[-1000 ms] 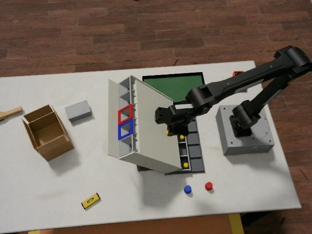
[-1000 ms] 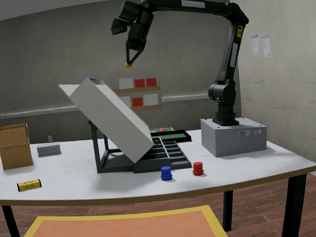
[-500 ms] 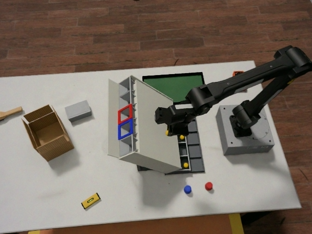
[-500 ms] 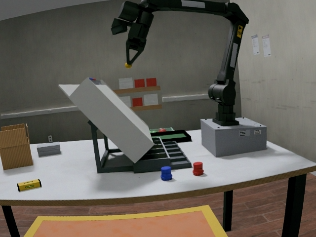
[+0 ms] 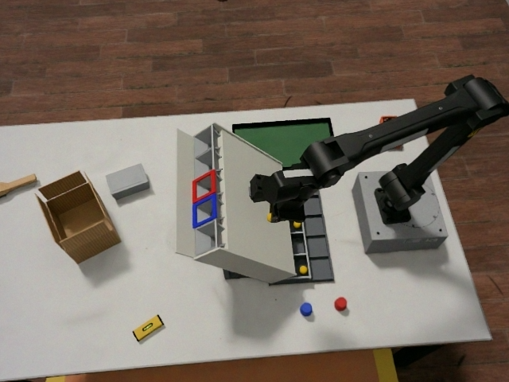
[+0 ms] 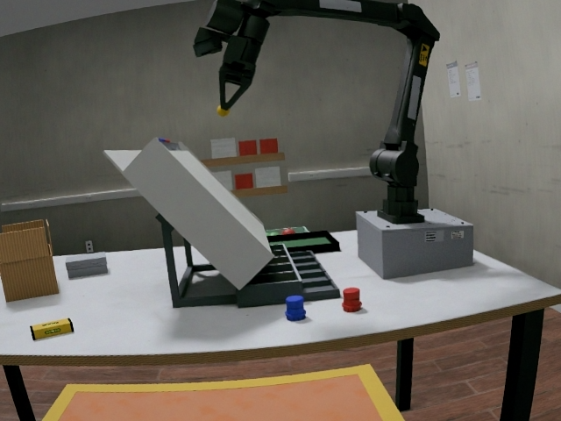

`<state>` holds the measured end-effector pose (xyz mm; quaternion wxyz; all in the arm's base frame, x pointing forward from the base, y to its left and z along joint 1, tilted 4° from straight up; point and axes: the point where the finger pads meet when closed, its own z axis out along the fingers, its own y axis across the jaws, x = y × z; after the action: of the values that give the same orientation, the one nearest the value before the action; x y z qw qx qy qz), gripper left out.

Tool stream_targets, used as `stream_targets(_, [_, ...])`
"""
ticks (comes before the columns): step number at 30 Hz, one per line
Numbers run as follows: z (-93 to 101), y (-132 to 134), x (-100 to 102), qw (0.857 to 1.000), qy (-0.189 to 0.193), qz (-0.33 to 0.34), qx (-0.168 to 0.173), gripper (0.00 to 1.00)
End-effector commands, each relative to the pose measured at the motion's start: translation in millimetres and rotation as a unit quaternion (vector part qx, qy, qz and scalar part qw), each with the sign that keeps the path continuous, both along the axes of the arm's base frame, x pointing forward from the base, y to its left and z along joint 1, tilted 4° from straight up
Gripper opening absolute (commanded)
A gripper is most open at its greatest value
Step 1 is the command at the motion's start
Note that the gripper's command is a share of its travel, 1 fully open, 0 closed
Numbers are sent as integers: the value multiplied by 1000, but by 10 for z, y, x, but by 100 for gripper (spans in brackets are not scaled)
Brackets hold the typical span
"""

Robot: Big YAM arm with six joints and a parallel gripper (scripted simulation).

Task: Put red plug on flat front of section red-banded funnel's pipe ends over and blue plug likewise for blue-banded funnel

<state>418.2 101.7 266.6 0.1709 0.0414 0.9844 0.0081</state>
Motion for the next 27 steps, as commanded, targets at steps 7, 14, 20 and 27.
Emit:
stream_targets(7, [277, 97, 378, 1000, -22, 1, 5, 0])
stream_targets(14, [173, 21, 1004, 1000, -13, 0, 3, 0])
stream_targets(20, [84, -45, 1540, 1000, -7, 0, 2, 0])
stream_targets(27, [86, -51, 1617, 1000, -13, 0, 3, 0])
